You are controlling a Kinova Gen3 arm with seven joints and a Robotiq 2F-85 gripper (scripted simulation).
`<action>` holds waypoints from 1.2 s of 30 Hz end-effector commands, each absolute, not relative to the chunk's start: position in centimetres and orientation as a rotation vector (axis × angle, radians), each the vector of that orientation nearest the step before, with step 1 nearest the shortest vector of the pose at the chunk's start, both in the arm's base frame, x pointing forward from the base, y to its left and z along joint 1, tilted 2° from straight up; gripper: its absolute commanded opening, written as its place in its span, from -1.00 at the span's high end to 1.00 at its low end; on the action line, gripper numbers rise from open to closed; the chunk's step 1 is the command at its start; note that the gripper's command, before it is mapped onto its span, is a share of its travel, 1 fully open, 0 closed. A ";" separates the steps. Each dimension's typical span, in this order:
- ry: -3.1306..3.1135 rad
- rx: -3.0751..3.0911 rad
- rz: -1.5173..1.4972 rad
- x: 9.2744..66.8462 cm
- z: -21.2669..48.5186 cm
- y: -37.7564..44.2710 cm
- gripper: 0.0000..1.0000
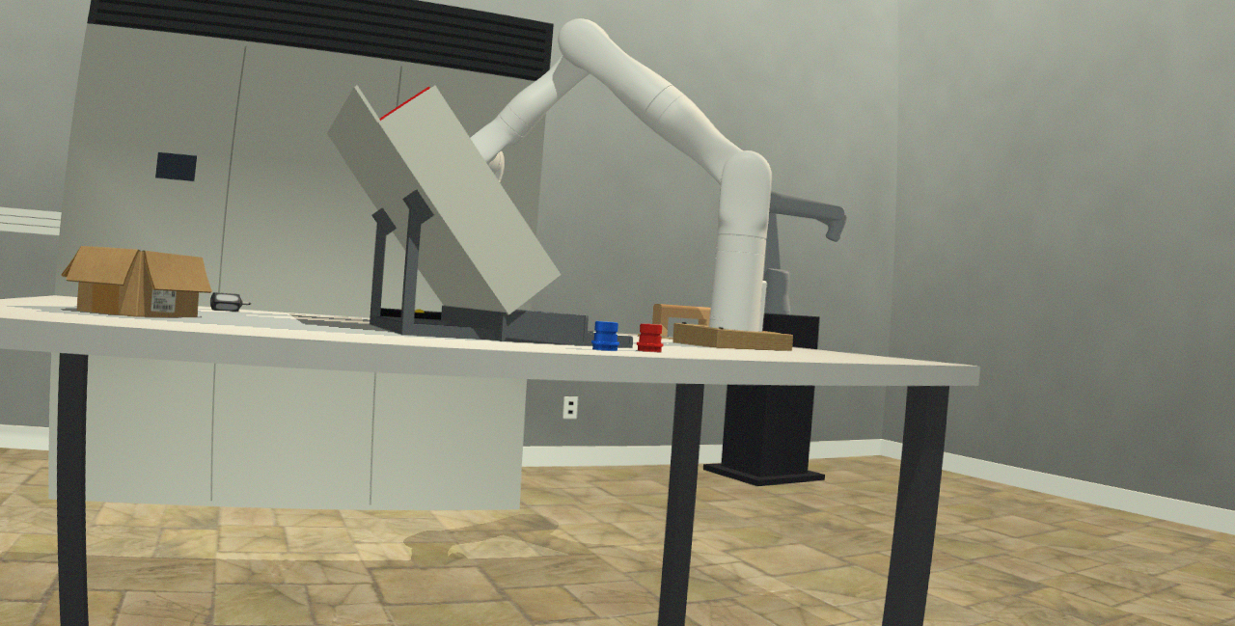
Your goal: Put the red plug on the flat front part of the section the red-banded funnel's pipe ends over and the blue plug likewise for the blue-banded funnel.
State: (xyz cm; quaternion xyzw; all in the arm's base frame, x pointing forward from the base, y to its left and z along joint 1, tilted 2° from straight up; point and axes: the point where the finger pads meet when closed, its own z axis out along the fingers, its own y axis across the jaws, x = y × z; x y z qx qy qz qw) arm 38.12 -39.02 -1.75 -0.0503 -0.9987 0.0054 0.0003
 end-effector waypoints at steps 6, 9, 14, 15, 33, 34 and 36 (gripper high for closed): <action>-3.137 -0.158 0.014 38.2 -2.1 -38.8 -0.01; -3.137 -0.158 0.014 38.2 -2.1 -38.8 -0.01; -3.137 -0.158 0.018 38.2 -2.6 -38.7 -0.01; -3.137 -0.158 0.018 38.2 -2.6 -38.7 -0.01; -3.138 -0.155 0.022 38.1 -2.9 -38.8 -0.01; -3.138 -0.155 0.022 38.1 -2.9 -38.8 -0.01; -3.138 -0.155 0.022 38.1 -2.9 -38.8 -0.01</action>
